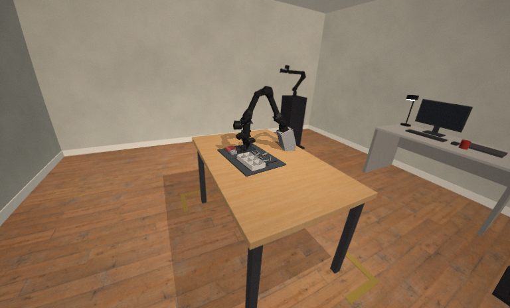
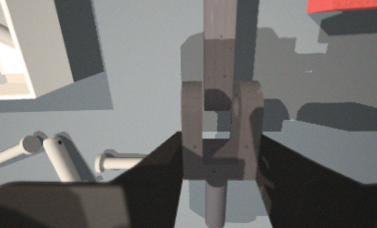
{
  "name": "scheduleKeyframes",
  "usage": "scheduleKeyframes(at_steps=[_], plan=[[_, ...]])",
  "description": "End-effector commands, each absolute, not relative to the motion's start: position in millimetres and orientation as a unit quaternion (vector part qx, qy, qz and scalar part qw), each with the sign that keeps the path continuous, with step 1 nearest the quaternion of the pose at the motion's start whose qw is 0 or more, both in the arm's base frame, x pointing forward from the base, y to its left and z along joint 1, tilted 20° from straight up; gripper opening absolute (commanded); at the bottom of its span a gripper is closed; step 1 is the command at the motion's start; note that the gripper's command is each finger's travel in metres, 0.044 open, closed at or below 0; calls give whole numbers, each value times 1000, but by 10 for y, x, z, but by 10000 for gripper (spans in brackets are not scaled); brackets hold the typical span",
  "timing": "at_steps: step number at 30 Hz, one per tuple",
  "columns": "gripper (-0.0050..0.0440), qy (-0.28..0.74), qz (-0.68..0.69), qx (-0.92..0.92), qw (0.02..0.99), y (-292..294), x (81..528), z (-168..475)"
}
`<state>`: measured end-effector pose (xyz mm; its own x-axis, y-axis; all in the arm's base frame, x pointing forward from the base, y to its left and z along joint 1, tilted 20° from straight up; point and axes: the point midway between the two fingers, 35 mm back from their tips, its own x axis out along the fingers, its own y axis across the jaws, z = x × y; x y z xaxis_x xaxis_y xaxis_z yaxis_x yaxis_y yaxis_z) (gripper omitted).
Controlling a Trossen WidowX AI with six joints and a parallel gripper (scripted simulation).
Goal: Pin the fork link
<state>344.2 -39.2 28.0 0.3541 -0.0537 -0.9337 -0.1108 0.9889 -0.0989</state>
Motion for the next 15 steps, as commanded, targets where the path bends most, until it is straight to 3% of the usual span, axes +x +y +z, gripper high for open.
scheduleKeyframes(at_steps=[1, 15], plan=[[-50, 557, 17, -78, 827, -394, 3504, 372], [-50, 561, 17, -78, 824, -408, 3503, 347]])
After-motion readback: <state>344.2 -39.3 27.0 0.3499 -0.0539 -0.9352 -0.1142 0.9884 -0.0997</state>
